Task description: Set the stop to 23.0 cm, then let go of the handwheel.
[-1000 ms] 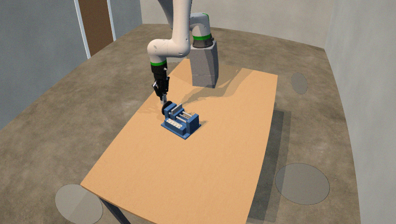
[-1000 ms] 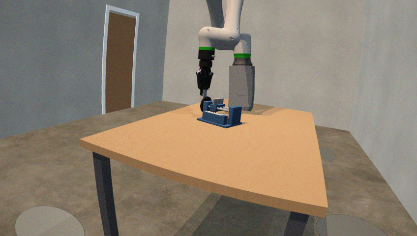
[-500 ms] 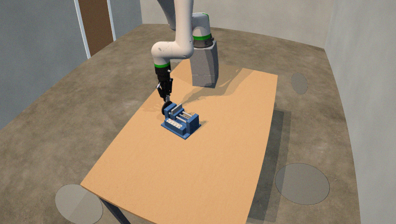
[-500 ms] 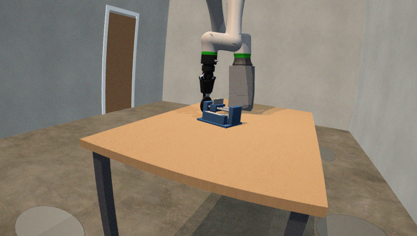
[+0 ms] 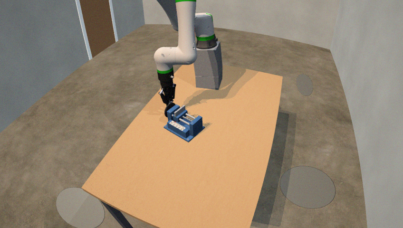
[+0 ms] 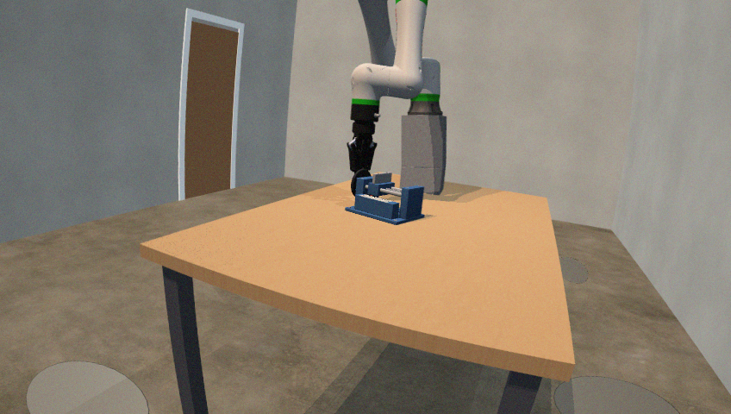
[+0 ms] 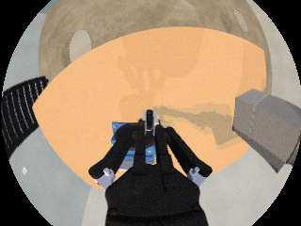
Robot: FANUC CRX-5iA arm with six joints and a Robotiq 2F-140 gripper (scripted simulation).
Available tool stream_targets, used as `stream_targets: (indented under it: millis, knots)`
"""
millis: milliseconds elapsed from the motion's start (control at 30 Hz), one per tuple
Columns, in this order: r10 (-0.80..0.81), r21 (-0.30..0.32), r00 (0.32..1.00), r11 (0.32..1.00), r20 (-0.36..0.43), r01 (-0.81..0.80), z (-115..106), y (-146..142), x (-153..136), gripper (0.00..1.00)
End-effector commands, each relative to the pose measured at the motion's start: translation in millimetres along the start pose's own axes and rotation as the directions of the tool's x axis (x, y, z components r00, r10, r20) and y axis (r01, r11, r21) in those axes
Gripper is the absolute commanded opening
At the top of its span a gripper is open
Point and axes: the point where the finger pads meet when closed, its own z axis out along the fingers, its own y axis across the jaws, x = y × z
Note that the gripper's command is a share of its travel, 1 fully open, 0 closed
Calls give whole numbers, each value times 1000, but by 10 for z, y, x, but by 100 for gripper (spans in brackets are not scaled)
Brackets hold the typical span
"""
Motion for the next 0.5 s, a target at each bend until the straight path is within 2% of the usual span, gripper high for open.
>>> stream_targets:
  millis: [0, 467]
  knots:
    - [0, 0, 1000, 1000, 0, 0, 47, -38, 0, 4]
    - [0, 0, 1000, 1000, 0, 0, 157, -248, 0, 4]
